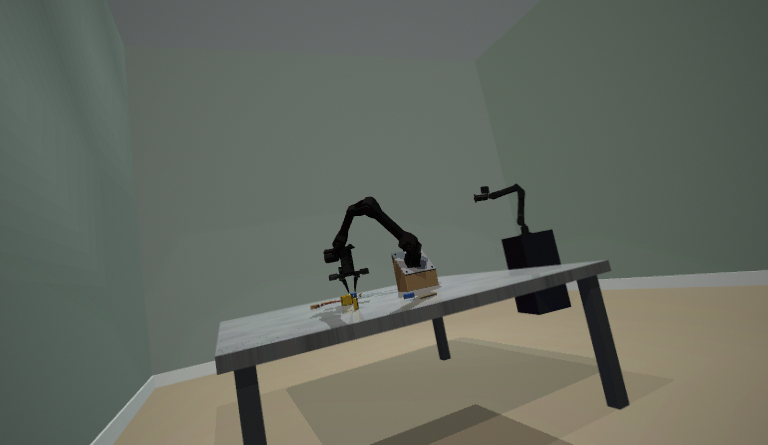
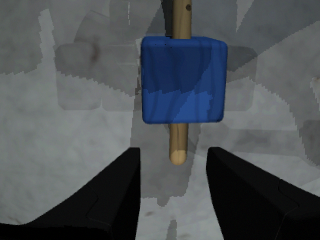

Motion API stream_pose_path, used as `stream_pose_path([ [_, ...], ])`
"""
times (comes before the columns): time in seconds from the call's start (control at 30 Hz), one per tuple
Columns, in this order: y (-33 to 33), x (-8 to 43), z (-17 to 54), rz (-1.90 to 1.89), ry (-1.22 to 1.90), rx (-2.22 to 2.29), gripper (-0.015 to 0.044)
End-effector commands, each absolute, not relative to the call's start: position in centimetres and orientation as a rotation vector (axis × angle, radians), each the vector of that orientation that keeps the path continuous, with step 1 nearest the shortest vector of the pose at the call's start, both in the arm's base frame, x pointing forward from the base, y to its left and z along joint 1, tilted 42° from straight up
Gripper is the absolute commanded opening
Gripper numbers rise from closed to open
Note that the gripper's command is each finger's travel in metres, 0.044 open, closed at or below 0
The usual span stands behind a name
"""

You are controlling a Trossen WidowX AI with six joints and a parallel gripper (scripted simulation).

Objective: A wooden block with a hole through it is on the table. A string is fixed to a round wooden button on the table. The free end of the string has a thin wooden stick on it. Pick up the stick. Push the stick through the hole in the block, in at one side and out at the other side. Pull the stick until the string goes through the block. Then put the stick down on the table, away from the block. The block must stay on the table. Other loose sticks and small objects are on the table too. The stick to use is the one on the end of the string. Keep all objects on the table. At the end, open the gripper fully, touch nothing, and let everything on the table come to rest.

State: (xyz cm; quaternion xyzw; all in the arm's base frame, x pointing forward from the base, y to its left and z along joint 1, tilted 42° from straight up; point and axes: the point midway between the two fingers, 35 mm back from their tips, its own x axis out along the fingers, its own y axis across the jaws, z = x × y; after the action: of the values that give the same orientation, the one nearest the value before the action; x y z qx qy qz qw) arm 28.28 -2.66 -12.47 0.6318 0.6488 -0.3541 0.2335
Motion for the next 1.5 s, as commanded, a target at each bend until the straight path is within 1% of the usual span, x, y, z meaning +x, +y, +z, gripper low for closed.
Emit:
stream_pose_path([
  [0.0,-2.1,28.1,-13.0,-0.975,1.783,1.743,0.0124],
  [0.57,-0.7,27.7,-14.4,-0.974,1.786,1.743,0.0124],
  [0.73,-0.8,27.8,-14.3,-0.971,1.787,1.735,0.0],
  [1.47,-0.3,27.7,-14.3,-1.013,1.736,1.644,0.0],
])
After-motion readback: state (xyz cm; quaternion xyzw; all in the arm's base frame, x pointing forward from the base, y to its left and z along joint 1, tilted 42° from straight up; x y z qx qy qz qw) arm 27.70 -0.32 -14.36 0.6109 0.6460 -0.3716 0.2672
